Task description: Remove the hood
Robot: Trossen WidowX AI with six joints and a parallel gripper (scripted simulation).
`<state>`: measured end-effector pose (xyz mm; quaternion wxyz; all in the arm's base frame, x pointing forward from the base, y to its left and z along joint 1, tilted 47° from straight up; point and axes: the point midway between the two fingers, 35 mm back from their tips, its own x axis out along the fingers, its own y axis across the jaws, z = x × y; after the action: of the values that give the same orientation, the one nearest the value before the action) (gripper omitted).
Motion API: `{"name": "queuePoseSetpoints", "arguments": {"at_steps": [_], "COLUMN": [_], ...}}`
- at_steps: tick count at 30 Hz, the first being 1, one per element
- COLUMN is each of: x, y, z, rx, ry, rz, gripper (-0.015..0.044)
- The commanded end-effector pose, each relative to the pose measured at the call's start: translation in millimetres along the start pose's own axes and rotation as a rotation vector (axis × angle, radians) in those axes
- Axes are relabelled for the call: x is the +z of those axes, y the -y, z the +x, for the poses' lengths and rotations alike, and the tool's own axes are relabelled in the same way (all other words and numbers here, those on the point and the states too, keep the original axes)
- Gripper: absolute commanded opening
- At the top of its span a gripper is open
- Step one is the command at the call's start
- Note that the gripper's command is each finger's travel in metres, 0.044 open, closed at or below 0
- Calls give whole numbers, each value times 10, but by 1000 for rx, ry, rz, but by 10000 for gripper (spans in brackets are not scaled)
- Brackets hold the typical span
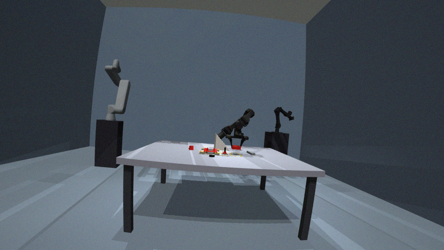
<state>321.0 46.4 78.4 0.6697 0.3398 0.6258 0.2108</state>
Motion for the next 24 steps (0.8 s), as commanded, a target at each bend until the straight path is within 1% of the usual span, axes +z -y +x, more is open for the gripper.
{"name": "queuePoseSetpoints", "arguments": {"at_steps": [1,24], "x": [2,-15], "y": [6,-5], "z": [36,221], "rx": [4,7], "ry": [1,1], "rz": [7,7], "gripper": [0,0]}}
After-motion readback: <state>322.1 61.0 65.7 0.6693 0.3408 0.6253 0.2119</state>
